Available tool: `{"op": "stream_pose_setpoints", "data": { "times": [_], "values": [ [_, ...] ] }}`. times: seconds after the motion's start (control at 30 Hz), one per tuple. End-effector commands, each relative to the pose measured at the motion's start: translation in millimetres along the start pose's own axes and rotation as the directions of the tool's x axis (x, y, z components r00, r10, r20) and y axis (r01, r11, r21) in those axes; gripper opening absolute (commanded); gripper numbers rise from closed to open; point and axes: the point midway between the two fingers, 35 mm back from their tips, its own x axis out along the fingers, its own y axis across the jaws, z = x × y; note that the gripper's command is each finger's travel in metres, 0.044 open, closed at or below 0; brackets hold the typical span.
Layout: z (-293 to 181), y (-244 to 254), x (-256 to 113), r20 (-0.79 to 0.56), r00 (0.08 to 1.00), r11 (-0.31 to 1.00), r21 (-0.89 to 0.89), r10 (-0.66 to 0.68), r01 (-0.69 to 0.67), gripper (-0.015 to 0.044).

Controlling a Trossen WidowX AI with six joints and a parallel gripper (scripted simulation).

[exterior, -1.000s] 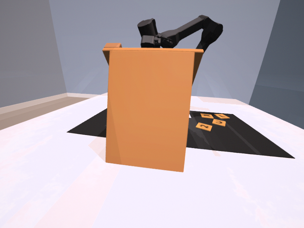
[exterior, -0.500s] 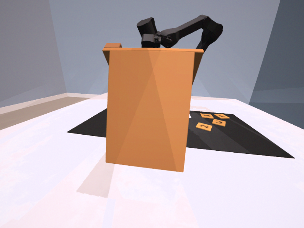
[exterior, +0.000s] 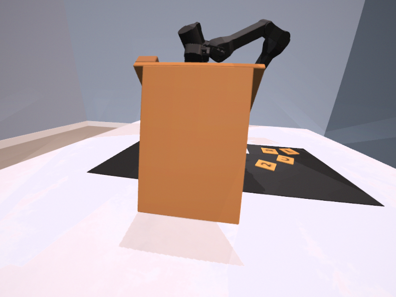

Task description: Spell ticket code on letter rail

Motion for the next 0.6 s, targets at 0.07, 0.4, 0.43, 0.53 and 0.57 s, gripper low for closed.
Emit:
{"op": "stream_pose_setpoints", "data": {
  "times": [0.07, 0.4, 0.43, 0.53, 0.57],
  "values": [
    [0, 0, 0, -0.001, 1.000, 1.000, 0.001, 0.001, -0.001, 0.0000],
    [9, -4, 10, -0.132, 0.991, 0.999, 0.017, -0.026, 0.029, 0.0000],
    [11, -4, 13, -0.172, 0.985, 0.999, 0.020, -0.032, 0.036, 0.0000],
    [17, -1, 18, -0.295, 0.955, 0.998, 0.022, -0.042, 0.051, 0.0000],
    [18, 2, 19, -0.336, 0.941, 0.998, 0.021, -0.044, 0.054, 0.0000]
  ]
}}
